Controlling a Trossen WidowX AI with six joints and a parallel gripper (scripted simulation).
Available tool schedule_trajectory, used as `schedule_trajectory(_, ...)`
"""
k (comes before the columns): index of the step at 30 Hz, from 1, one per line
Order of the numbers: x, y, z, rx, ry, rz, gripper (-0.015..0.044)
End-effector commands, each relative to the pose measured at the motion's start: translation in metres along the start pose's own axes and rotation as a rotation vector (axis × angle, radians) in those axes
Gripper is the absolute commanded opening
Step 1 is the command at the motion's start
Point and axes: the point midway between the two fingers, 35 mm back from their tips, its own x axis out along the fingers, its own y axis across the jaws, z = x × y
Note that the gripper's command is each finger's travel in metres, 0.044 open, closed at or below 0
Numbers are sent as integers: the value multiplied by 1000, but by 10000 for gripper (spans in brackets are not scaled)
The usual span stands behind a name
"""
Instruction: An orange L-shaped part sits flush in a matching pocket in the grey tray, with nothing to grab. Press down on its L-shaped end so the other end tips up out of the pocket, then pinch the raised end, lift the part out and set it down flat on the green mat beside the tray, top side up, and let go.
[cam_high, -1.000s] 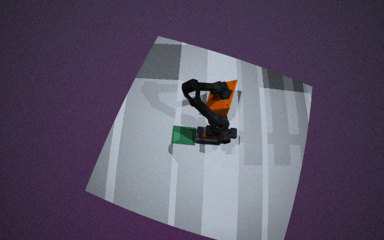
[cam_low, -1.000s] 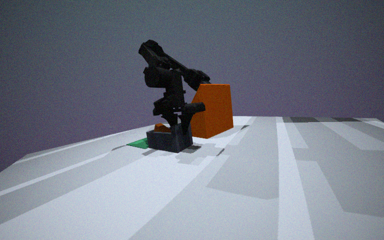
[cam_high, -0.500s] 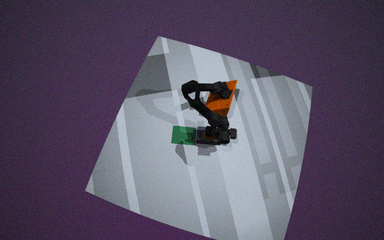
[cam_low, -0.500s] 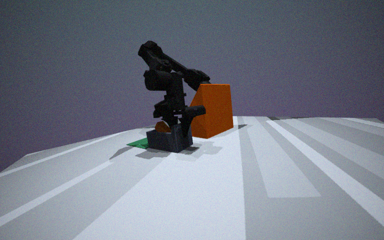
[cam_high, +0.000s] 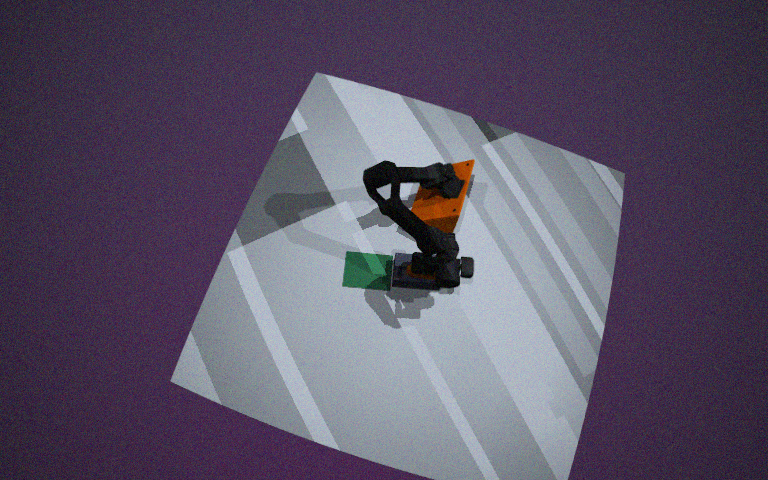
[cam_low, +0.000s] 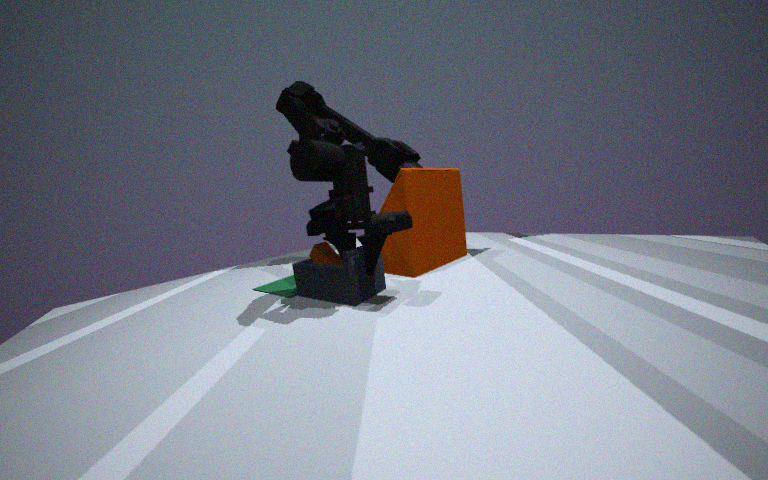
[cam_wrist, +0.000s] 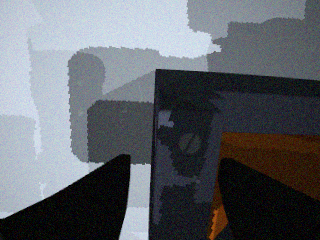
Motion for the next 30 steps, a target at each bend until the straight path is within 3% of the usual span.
schedule_trajectory(1, -2, 2, -1, 2, 6, 2, 180)
schedule_trajectory(11, -19, 11, -2, 0, 22, 4, 180)
schedule_trajectory(19, -102, 1, 0, 0, 22, 7, 180)
schedule_trajectory(30, -101, 1, -1, -11, 24, 2, 180)
